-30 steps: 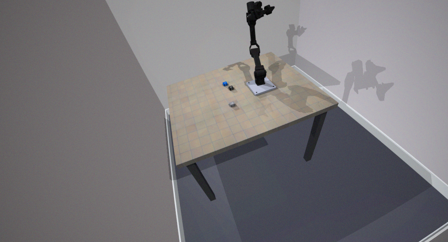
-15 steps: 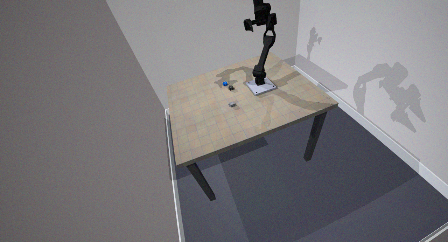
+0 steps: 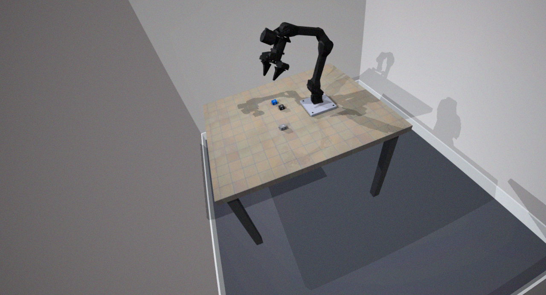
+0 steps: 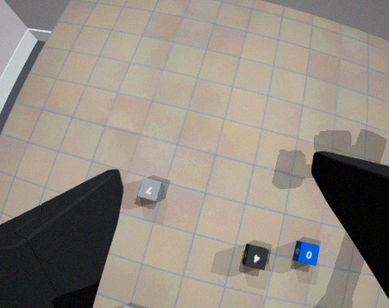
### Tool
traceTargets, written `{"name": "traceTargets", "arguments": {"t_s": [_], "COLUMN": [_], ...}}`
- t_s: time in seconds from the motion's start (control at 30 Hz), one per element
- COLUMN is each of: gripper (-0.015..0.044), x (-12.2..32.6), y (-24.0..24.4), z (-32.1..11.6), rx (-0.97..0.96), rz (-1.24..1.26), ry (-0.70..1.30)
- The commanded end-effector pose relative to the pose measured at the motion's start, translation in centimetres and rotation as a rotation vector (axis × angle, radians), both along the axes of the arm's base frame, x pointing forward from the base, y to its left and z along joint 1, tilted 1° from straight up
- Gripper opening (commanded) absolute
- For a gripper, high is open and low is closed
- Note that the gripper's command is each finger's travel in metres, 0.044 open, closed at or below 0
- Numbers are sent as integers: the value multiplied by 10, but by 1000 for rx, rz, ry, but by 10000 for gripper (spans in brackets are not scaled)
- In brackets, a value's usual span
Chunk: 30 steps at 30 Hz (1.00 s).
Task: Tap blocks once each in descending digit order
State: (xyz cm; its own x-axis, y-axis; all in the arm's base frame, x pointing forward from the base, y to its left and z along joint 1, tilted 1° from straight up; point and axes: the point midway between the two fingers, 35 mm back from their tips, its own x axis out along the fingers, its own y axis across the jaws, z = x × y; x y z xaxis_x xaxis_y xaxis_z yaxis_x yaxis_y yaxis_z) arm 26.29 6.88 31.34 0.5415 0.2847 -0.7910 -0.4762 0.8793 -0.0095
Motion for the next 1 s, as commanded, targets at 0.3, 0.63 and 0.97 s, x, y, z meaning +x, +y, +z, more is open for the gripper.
{"name": "traceTargets", "arguments": {"t_s": [0.3, 0.63, 0.97], "gripper": [400, 400, 400], "x": [15, 12, 12], "y": [-179, -185, -185], "z": [-162, -167, -167], "rx": [-195, -194, -194], "rz": [-335, -342, -342], "ry": [590, 612, 612]}}
